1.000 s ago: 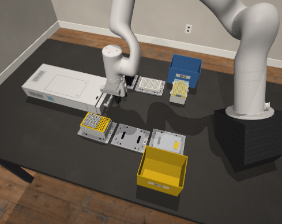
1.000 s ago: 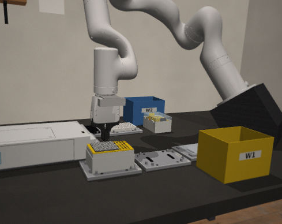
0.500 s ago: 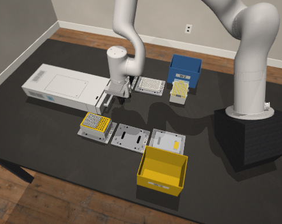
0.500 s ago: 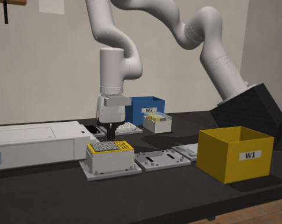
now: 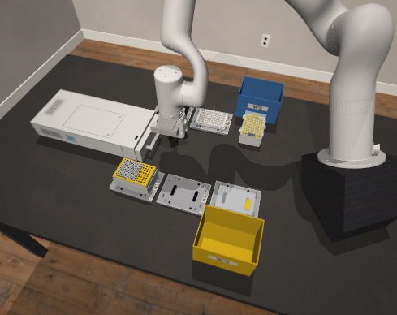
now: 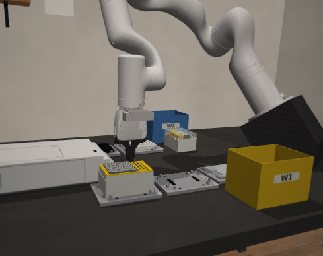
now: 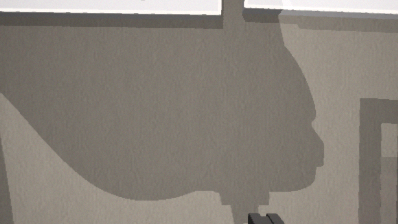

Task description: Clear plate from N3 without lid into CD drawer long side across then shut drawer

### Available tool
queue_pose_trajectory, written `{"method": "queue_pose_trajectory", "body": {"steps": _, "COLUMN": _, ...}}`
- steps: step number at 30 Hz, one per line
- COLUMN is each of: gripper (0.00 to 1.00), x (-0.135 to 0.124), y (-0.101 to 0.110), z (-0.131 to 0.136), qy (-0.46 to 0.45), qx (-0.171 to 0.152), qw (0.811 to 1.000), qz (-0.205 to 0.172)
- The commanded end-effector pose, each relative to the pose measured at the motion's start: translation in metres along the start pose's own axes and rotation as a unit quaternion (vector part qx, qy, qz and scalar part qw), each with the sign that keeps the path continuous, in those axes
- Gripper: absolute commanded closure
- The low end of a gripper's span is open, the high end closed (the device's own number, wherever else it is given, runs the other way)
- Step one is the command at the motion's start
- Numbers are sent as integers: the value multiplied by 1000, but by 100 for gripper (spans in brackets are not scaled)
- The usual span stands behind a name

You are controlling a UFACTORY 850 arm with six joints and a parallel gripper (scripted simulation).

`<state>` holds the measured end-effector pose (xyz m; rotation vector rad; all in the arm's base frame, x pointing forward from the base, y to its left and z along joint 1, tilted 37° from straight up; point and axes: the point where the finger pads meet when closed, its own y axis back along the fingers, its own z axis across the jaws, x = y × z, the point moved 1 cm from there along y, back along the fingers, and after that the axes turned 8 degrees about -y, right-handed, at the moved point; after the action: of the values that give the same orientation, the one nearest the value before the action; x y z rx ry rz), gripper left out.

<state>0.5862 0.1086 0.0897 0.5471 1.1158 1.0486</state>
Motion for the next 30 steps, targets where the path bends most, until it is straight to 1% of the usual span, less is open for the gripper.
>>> {"method": "queue_pose_trajectory", "body": {"steps": 1, "gripper": 100, "x": 0, "y": 1, "z": 1, "qy": 0, "qx": -1, "qw": 1000, "qz": 0}}
{"method": "queue_pose_trajectory", "body": {"steps": 9, "gripper": 100, "x": 0, "y": 12, "z": 0, "qy": 0, "qx": -1, "qw": 1000, "qz": 0}}
{"method": "queue_pose_trajectory", "body": {"steps": 11, "gripper": 100, "x": 0, "y": 12, "z": 0, "qy": 0, "qx": -1, "qw": 1000, "qz": 0}}
{"method": "queue_pose_trajectory", "body": {"steps": 26, "gripper": 100, "x": 0, "y": 37, "z": 0, "qy": 0, "qx": -1, "qw": 1000, "qz": 0}}
{"method": "queue_pose_trajectory", "body": {"steps": 30, "gripper": 100, "x": 0, "y": 41, "z": 0, "qy": 0, "qx": -1, "qw": 1000, "qz": 0}}
